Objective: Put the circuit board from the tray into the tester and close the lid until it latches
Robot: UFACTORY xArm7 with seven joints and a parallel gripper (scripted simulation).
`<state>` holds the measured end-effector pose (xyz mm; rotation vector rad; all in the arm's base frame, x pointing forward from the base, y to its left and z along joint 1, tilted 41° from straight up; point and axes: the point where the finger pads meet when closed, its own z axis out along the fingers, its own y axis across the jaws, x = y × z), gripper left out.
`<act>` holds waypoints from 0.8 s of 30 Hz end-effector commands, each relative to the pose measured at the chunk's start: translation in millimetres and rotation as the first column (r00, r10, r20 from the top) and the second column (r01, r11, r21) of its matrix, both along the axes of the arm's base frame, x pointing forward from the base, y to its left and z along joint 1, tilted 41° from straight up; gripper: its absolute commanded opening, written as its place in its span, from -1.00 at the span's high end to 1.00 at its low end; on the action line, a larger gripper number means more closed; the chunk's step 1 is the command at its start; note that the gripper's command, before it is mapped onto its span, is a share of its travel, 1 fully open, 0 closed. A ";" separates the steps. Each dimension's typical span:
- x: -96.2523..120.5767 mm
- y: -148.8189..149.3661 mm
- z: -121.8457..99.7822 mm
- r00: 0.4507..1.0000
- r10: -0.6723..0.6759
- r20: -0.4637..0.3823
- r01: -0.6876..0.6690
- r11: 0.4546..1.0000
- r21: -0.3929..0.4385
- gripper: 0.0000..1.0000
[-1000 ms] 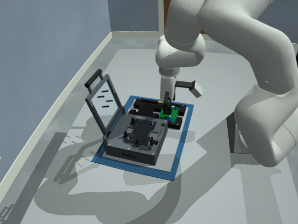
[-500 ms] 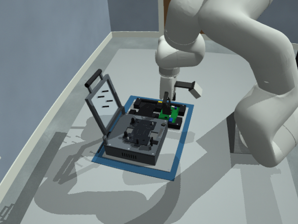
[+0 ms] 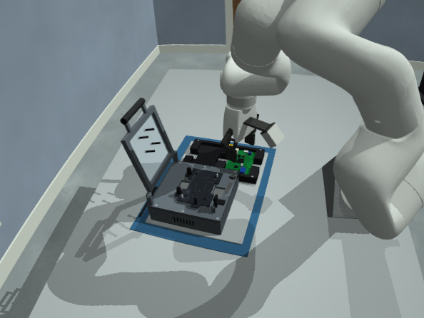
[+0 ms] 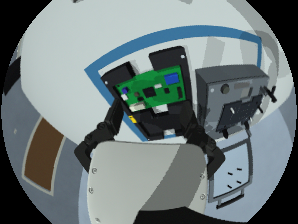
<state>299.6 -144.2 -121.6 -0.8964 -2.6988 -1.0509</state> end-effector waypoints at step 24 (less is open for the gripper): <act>0.5 -2.2 0.4 0.641 -0.555 -0.529 0.603 0.792 -0.101 -1.00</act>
